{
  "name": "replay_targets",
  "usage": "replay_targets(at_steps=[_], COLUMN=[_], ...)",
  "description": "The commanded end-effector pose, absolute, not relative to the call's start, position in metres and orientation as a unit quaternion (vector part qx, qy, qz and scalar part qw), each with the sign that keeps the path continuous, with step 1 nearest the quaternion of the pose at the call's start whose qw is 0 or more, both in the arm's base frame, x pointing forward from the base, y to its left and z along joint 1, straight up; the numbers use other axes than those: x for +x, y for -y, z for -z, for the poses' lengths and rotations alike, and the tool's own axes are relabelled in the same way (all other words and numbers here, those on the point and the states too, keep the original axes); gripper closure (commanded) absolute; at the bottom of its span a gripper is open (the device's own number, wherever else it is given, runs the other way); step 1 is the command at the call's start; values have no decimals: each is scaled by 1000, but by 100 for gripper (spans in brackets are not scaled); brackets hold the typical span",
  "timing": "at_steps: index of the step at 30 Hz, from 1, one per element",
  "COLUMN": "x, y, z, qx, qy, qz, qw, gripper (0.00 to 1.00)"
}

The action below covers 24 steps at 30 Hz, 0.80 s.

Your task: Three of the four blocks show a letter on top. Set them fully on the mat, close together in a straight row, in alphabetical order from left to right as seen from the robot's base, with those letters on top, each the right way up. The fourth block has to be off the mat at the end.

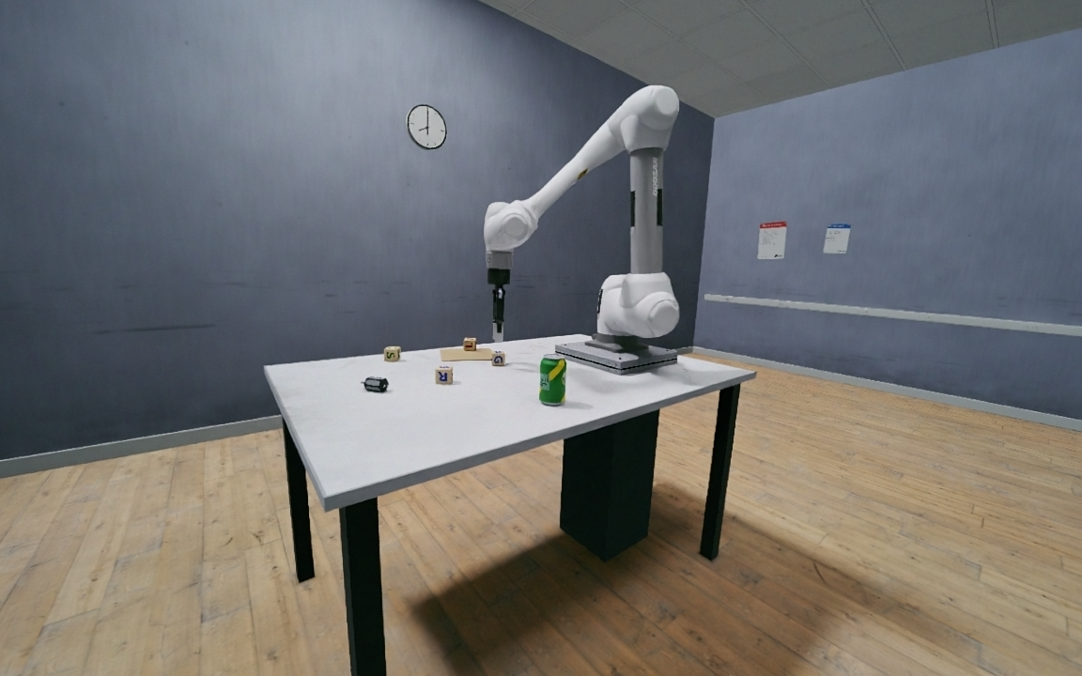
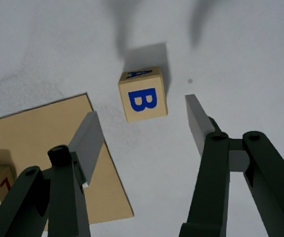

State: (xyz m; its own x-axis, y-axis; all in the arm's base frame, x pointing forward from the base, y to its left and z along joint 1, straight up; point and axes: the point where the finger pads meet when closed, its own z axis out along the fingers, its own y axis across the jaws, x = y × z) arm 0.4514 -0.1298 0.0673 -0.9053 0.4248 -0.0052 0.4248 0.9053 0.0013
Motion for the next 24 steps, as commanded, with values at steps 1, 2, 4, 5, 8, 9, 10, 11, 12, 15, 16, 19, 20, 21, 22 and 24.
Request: replay_targets(at_steps=[1, 2, 4, 5, 8, 9, 10, 11, 12, 15, 16, 19, 20, 21, 22, 24], x=[449, 449, 449, 449, 449, 449, 449, 449, 449, 449, 449, 449, 449, 449, 449, 449], y=[128, 128, 128, 128, 128, 128, 128, 128, 128, 128, 128, 128, 128, 128, 128, 128], z=[-56, -54, -54, -53, -49, -48, -46, -45, -44, -41, -41, -39, -39, -39, -39, -38], qx=[218, 218, 218, 218, 218, 218, 218, 218, 218, 218, 218, 218, 218, 218, 218, 218], qy=[-976, -976, -976, -976, -976, -976, -976, -976, -976, -976, -976, -976, -976, -976, -976, -976], qz=[0, 0, 0, 0, 0, 0, 0, 0, 0, 0, 0, 0, 0, 0, 0, 0], qw=[0, 0, 0, 0, 0, 0, 0, 0, 0, 0, 0, 0, 0, 0, 0, 0], gripper=[45, 45, 45, 45, 45, 45, 45, 45, 45, 45, 45, 45, 45, 45, 45, 45])
